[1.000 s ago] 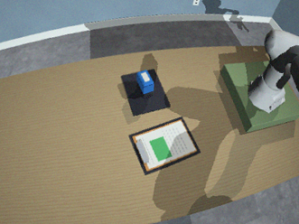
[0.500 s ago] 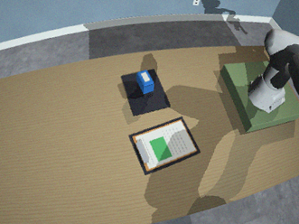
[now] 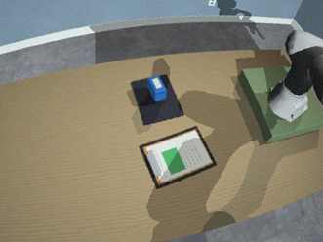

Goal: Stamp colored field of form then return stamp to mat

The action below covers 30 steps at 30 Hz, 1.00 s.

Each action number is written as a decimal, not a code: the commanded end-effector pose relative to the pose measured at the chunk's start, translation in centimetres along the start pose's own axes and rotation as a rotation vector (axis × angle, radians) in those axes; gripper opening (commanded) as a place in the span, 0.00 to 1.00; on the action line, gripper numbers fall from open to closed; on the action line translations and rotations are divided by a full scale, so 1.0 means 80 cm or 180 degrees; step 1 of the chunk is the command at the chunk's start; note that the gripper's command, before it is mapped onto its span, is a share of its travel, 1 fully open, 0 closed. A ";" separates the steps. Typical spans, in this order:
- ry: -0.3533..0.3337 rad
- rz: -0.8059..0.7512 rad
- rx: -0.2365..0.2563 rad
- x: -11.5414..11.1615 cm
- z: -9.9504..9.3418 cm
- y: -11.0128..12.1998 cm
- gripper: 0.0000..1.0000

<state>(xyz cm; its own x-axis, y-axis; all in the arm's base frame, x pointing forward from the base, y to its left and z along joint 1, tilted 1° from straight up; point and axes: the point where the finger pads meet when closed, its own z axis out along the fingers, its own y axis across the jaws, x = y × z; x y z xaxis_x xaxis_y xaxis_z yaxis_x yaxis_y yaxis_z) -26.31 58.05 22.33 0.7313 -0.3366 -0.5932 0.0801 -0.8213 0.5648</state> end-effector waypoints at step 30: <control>0.0187 -0.0014 0.0428 0.111 -0.094 -0.029 1.00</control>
<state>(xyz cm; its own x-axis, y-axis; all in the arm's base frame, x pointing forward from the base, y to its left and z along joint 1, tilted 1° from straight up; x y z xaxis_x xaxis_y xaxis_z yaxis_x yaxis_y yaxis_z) -14.68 60.74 20.22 0.7630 -0.3335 -0.5537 -0.0273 -0.8725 0.4879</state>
